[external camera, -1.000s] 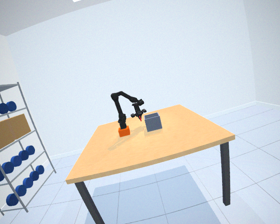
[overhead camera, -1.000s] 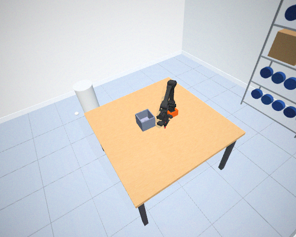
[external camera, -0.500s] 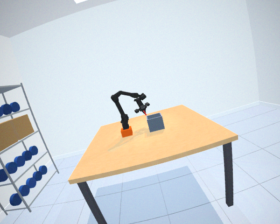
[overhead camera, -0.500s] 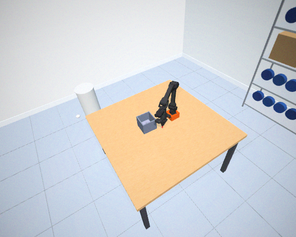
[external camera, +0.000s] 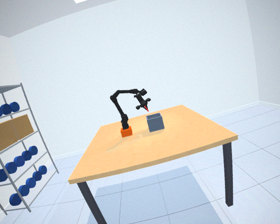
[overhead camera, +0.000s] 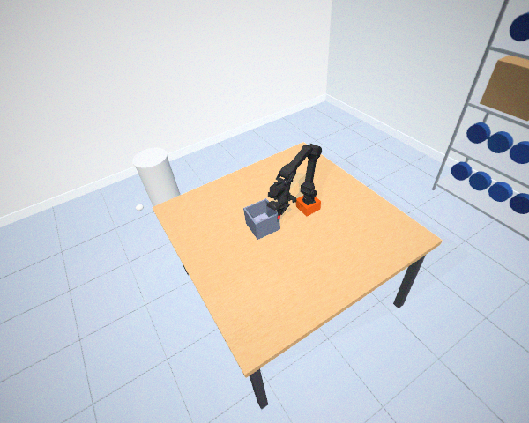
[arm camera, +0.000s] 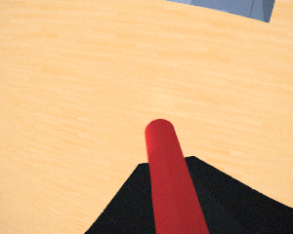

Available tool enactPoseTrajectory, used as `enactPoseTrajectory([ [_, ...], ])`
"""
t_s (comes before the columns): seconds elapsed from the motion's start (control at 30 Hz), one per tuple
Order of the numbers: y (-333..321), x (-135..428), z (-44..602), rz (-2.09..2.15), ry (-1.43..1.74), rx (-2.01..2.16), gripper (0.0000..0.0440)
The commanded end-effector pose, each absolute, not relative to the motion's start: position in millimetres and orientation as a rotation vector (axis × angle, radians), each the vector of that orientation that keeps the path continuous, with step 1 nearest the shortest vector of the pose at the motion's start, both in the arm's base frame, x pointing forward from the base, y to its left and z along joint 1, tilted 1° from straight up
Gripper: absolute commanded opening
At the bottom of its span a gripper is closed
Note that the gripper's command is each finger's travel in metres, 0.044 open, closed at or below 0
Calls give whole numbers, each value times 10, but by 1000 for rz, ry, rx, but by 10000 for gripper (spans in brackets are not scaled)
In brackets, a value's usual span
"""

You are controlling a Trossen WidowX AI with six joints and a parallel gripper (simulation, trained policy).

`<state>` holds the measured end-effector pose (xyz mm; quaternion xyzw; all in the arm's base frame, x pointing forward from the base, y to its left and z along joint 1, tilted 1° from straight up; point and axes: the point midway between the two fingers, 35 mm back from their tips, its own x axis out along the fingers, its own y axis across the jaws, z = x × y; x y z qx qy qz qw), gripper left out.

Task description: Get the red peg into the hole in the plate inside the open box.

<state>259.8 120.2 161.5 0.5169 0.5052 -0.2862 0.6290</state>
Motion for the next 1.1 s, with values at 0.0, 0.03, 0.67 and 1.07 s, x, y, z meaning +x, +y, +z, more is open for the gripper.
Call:
enactPoseTrajectory([
  [0.0,1054,2644,1672,-675,1128,1174,0],
  [0.03,1015,2655,1675,-684,1124,1171,0],
  [0.67,425,2798,1567,-834,1122,1118,0],
  [1.07,193,2898,1438,-881,1161,1094,0],
])
